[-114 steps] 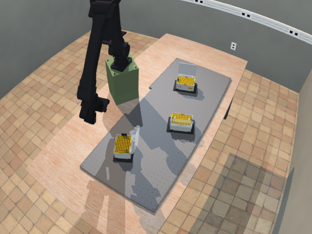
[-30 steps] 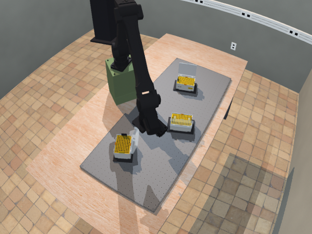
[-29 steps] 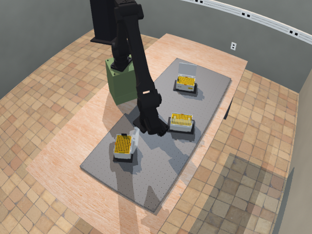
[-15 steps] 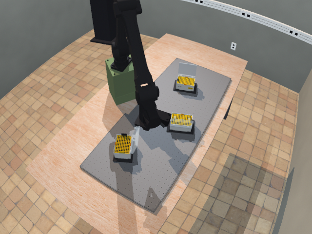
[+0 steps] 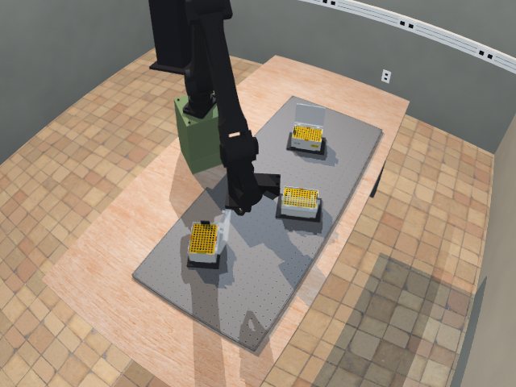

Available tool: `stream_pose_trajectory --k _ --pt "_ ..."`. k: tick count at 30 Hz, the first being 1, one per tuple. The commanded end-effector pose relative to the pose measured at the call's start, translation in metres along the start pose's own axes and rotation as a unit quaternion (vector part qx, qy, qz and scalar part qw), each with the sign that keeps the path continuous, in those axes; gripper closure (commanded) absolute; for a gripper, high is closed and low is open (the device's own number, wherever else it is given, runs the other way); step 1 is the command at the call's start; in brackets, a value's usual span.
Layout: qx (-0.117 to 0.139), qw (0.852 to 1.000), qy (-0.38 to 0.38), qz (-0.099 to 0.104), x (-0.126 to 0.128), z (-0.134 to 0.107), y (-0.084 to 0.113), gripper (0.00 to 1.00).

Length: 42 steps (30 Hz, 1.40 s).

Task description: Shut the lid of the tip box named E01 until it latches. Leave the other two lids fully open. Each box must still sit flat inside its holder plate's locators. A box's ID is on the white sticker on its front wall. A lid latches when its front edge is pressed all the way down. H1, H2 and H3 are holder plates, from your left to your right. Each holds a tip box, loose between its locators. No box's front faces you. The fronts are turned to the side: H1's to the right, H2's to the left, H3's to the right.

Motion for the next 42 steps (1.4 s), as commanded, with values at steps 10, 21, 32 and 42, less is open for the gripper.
stream_pose_trajectory --k 10,21,32,42 --pt "0.002 1.000 0.009 0.003 -0.001 -0.008 -0.010 1.00" --pt "0.002 1.000 0.009 0.003 -0.001 -0.008 -0.010 1.00" --pt "0.002 1.000 0.008 0.003 -0.001 -0.008 -0.021 1.00" --pt "-0.007 1.000 0.010 -0.008 -0.007 0.003 -0.007 1.00"
Point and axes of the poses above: the point where the finger pads meet when closed, its own y axis back along the fingers, its own x axis across the jaws, z = x × y, the point moved 6 cm from there along y, back along the fingers, and after that the axes turned 15 degrees about -y, right-handed, at the moved point
